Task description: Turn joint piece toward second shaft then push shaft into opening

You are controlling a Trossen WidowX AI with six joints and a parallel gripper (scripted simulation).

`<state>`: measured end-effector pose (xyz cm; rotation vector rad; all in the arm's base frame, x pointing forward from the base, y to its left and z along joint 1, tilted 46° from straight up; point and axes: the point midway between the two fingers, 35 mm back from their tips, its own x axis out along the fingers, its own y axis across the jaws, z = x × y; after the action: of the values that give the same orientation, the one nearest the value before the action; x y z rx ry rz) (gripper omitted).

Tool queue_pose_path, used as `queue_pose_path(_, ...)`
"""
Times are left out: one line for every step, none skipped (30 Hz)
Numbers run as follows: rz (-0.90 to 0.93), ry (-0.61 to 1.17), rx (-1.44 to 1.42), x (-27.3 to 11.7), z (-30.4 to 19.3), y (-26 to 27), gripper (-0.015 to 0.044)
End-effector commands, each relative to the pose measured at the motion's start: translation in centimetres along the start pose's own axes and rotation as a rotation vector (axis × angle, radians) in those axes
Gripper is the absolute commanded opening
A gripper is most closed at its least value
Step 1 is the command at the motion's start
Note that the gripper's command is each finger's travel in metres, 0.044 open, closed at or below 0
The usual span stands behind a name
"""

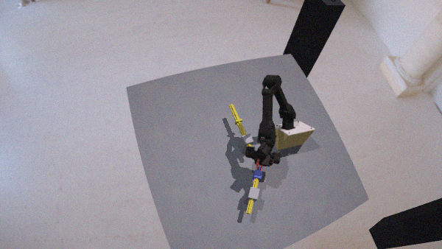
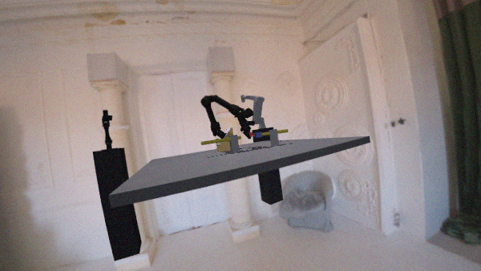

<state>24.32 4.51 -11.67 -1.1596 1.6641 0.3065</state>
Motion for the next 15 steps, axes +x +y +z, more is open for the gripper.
queue_pose_path(0.001,-0.003,-0.005,0.01,-0.01,-0.03,0.0000)
queue_pose_path(0.001,-0.003,-0.005,0.01,-0.01,-0.03,0.0000)
queue_pose_path(0.001,-0.003,-0.005,0.01,-0.01,-0.03,0.0000)
queue_pose_path(0.001,-0.003,-0.005,0.01,-0.01,-0.03,0.0000)
queue_pose_path(0.001,-0.003,-0.005,0.01,-0.01,-0.03,0.0000)
queue_pose_path(0.000,-0.002,0.000,0.01,0.00,0.00,0.0000)
queue_pose_path(0.000,-0.002,0.000,0.01,0.00,0.00,0.0000)
queue_pose_path(0.000,-0.002,0.000,0.01,0.00,0.00,0.0000)
queue_pose_path(0.000,-0.002,0.000,0.01,0.00,0.00,0.0000)
queue_pose_path(0.000,-0.002,0.000,0.01,0.00,0.00,0.0000)
queue_pose_path(0.000,-0.002,0.000,0.01,0.00,0.00,0.0000)
queue_pose_path(0.000,-0.002,0.000,0.01,0.00,0.00,0.0000)
queue_pose_path(0.000,-0.002,0.000,0.01,0.00,0.00,0.0000)
queue_pose_path(0.000,-0.002,0.000,0.01,0.00,0.00,0.0000)
queue_pose_path(0.000,-0.002,0.000,0.01,0.00,0.00,0.0000)
